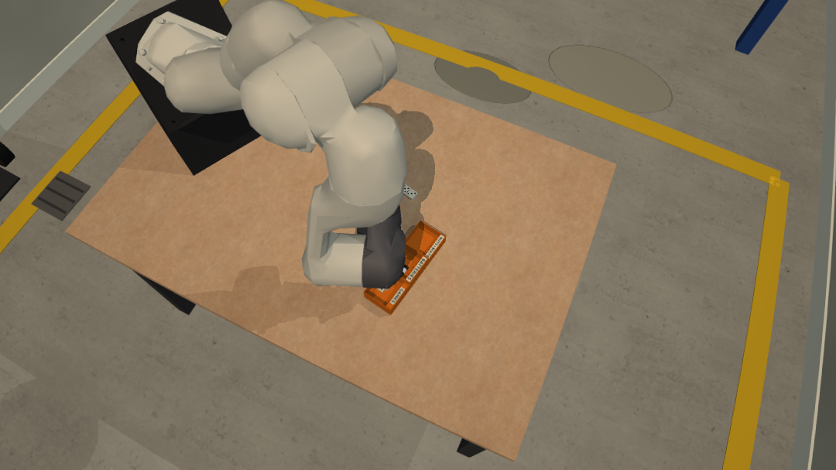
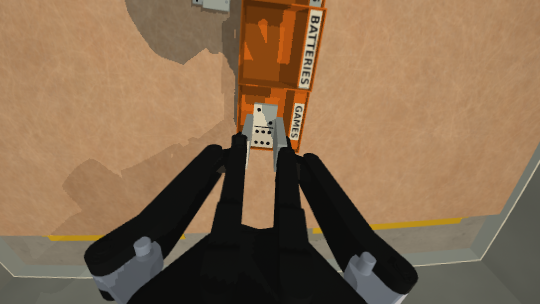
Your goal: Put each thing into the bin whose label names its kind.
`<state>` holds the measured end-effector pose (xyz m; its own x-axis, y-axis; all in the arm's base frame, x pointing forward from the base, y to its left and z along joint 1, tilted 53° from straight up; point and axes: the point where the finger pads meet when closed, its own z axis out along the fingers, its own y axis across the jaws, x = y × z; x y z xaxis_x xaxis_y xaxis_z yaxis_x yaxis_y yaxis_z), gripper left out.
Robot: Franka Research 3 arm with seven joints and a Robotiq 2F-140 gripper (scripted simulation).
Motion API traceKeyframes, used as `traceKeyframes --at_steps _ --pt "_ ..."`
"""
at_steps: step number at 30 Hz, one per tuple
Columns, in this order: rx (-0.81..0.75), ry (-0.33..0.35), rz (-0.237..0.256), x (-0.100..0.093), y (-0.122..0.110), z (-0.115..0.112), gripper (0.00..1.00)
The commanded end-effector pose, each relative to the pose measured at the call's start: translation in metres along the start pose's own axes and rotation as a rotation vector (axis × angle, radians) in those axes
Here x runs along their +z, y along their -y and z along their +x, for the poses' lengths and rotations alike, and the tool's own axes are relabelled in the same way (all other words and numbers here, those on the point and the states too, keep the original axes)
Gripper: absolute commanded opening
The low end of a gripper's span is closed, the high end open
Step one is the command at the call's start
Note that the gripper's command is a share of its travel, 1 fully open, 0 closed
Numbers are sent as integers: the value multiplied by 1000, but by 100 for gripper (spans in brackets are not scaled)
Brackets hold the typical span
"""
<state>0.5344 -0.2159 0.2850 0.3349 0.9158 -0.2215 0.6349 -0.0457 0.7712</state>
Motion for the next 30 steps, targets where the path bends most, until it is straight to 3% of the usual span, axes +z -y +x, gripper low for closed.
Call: traceKeyframes --at_steps 1,23,30 --pt "-8 1 -2 4 -1 0 13" --pt "-8 1 -2 44 -1 0 13" --pt "-8 1 -2 45 -2 -4 13"
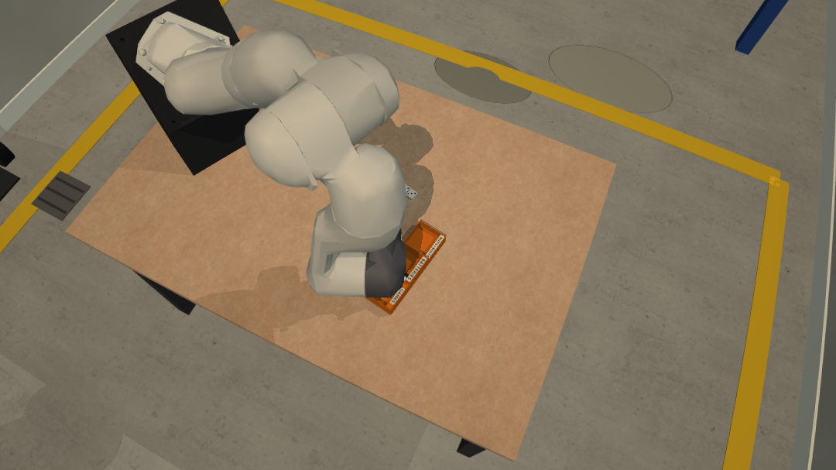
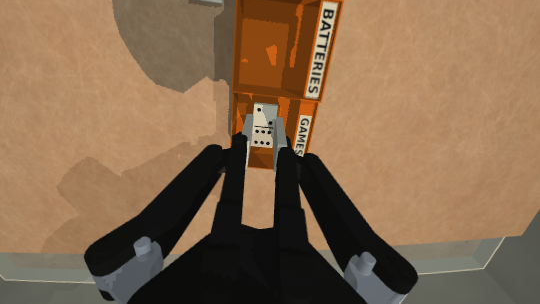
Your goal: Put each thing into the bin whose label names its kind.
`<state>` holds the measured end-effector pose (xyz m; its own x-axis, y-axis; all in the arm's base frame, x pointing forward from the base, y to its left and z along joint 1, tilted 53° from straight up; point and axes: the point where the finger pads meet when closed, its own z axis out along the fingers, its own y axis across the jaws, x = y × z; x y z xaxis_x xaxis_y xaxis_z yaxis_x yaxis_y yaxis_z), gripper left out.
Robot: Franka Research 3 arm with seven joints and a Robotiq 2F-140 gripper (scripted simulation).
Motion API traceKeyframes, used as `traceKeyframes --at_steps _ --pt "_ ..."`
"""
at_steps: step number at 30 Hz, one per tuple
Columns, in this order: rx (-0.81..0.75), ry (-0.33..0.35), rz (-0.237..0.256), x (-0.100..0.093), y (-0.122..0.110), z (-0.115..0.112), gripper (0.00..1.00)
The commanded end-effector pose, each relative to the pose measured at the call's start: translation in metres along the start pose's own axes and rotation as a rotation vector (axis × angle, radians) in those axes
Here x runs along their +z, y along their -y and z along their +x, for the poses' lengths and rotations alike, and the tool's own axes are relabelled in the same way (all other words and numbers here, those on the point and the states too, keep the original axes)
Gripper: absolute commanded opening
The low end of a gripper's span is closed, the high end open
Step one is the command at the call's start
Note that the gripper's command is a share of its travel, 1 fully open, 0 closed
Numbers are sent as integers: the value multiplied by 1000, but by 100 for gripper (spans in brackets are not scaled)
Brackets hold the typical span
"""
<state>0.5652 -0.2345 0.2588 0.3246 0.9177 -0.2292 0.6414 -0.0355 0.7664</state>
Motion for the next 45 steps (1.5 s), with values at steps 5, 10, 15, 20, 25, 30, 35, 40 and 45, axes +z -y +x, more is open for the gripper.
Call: traceKeyframes --at_steps 5,10,15,20,25,30,35,40,45 --pt "4 5 -5 1 -2 -3 13" --pt "4 5 -5 1 -2 -3 13" --pt "4 5 -5 1 -1 -3 19" --pt "4 5 -5 1 -1 -3 19" --pt "4 5 -5 1 -1 -3 19" --pt "4 5 -5 1 -1 -3 19" --pt "4 5 -5 -6 -1 -3 19" --pt "4 5 -5 -10 -1 -3 19" --pt "4 5 -5 -16 -1 -3 19"
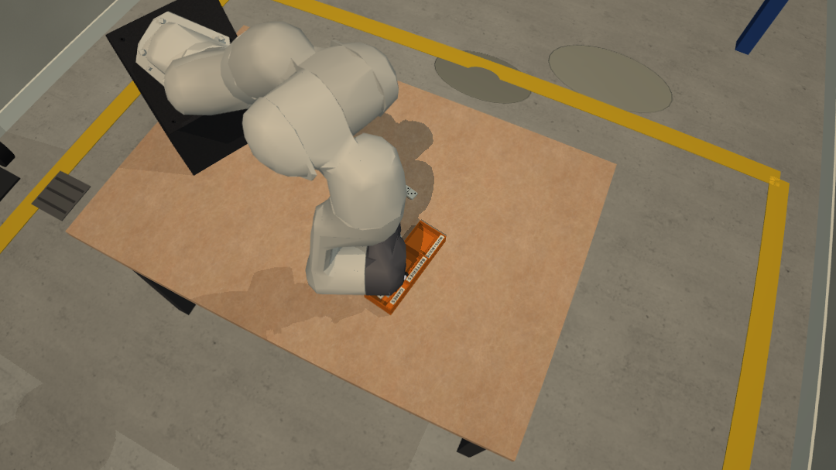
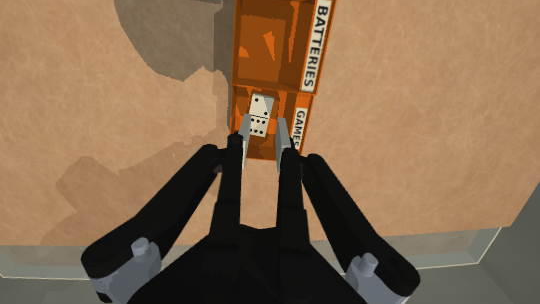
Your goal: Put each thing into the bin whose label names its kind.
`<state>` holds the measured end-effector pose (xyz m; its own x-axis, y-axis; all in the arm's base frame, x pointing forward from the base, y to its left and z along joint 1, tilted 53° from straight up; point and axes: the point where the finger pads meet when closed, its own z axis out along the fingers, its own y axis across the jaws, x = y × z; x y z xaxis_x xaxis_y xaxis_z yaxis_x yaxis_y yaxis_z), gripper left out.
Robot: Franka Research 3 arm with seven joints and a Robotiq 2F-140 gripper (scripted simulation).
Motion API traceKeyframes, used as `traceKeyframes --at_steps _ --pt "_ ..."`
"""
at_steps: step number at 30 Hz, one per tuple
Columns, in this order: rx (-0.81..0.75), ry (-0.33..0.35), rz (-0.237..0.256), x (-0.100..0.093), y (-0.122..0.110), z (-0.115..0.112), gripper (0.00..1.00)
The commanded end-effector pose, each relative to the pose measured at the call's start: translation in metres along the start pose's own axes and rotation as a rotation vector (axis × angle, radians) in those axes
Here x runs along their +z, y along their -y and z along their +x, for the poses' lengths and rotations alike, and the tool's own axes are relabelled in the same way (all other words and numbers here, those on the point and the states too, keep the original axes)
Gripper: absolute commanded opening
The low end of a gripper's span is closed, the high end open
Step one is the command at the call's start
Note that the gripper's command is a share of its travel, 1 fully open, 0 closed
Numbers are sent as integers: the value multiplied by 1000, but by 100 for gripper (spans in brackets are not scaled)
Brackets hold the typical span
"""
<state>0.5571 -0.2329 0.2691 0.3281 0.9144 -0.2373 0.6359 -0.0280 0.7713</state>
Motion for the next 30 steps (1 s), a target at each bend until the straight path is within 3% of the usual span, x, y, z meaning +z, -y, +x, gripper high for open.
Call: traceKeyframes --at_steps 1,11,16,30 --pt "8 -4 5 -5 1 0 19" --pt "8 -4 5 -16 1 0 19" --pt "8 -4 5 -38 1 0 19" --pt "8 -4 5 -38 1 0 19"
